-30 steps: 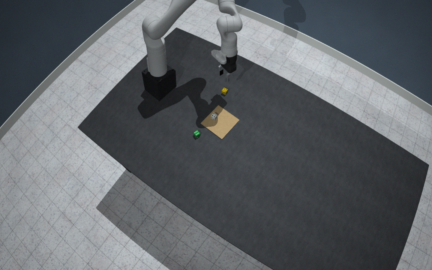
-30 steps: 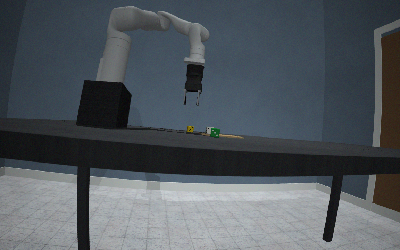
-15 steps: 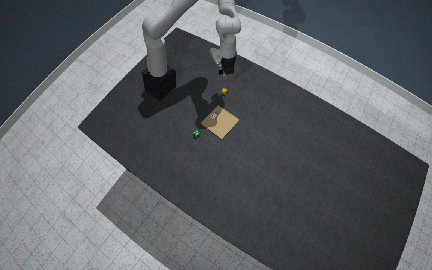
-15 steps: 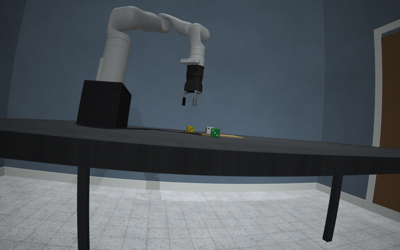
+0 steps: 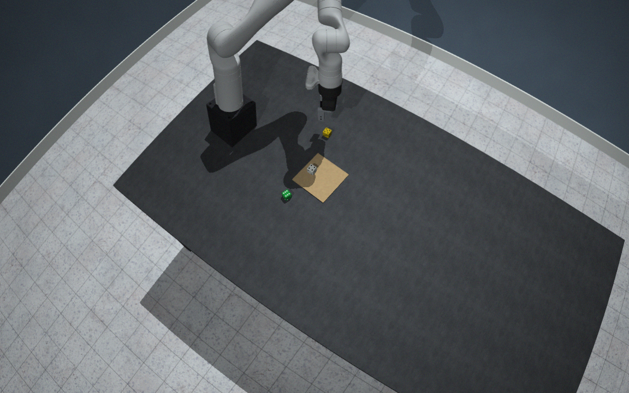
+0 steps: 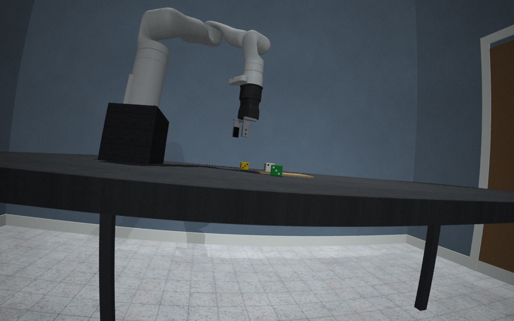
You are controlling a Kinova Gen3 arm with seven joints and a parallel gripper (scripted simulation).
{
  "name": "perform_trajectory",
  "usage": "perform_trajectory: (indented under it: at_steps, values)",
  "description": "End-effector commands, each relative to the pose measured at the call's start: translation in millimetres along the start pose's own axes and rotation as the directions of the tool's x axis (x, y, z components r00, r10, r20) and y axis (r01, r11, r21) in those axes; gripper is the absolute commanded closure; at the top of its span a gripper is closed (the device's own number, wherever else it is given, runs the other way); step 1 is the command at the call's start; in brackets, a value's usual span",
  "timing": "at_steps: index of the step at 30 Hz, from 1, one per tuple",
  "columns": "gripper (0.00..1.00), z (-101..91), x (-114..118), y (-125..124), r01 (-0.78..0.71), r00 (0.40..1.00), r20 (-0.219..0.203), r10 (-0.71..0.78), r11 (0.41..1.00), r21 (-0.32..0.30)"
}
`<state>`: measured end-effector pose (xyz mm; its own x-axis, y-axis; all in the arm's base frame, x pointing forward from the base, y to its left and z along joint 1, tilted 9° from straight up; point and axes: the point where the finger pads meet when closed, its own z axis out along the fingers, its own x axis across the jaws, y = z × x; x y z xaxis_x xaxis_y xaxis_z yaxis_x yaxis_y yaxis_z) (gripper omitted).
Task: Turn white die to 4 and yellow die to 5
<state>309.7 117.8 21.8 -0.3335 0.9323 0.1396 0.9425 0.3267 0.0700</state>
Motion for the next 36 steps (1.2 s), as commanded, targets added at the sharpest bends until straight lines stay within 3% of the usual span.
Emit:
perform_trajectory:
  at_steps: [1, 6, 12, 14, 26, 29, 31, 36]
  values:
    - [0.0, 1.7, -2, -2, -0.086, 0.996, 0.005, 0.086, 0.996, 0.005]
    - [0.0, 4.2, 0, -3, -0.287, 0.958, 0.006, 0.287, 0.958, 0.005]
    - [0.0, 7.2, 1, -3, -0.516, 0.856, 0.006, 0.516, 0.856, 0.004]
    - [0.0, 7.2, 1, -3, -0.516, 0.856, 0.006, 0.516, 0.856, 0.004]
    - [0.0, 12.8, 1, 2, -0.857, 0.515, 0.005, 0.857, 0.515, -0.001]
    - [0.0, 14.1, 0, 3, -0.91, 0.415, 0.004, 0.91, 0.415, -0.003]
    - [0.0, 14.1, 0, 3, -0.91, 0.415, 0.004, 0.91, 0.415, -0.003]
    - [0.0, 16.0, -2, 6, -0.968, 0.249, 0.001, 0.968, 0.249, -0.005]
